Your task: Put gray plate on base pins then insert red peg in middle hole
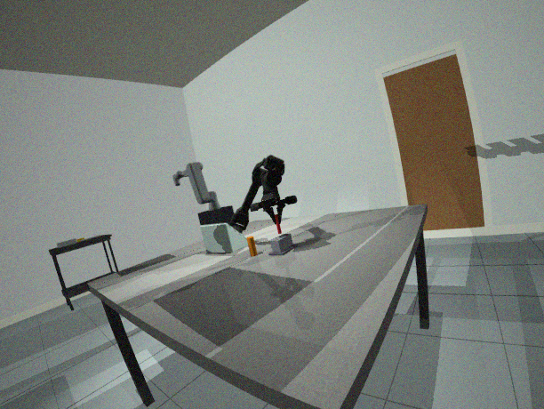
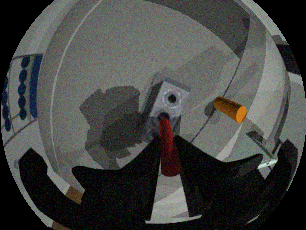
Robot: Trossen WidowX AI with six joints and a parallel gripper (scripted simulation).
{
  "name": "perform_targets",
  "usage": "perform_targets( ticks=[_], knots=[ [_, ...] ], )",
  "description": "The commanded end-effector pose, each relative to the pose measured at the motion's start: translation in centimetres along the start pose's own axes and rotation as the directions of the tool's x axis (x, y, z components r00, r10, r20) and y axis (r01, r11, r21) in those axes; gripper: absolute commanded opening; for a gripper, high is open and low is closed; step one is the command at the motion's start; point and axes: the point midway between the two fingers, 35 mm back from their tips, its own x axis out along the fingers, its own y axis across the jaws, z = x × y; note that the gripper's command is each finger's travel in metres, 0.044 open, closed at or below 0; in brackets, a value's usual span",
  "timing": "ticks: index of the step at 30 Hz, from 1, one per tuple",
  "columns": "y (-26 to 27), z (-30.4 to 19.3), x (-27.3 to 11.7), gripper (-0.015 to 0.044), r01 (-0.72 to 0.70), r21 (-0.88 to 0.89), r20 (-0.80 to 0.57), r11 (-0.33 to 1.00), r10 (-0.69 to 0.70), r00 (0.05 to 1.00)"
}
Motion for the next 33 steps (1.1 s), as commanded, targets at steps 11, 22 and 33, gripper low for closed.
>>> perform_targets(
  ticks=[11,22,33],
  knots=[
    [-0.05,0.29,0.02,0.0,0.005,-0.008,0.002,1.0,-0.005,1.0],
    [0.02,0.28,0.02,0.0,0.001,-0.005,0.001,1.0,-0.001,1.0],
    [-0.02,0.3,0.66,0.0,0.001,-0.005,0.001,1.0,-0.001,1.0]
  ],
)
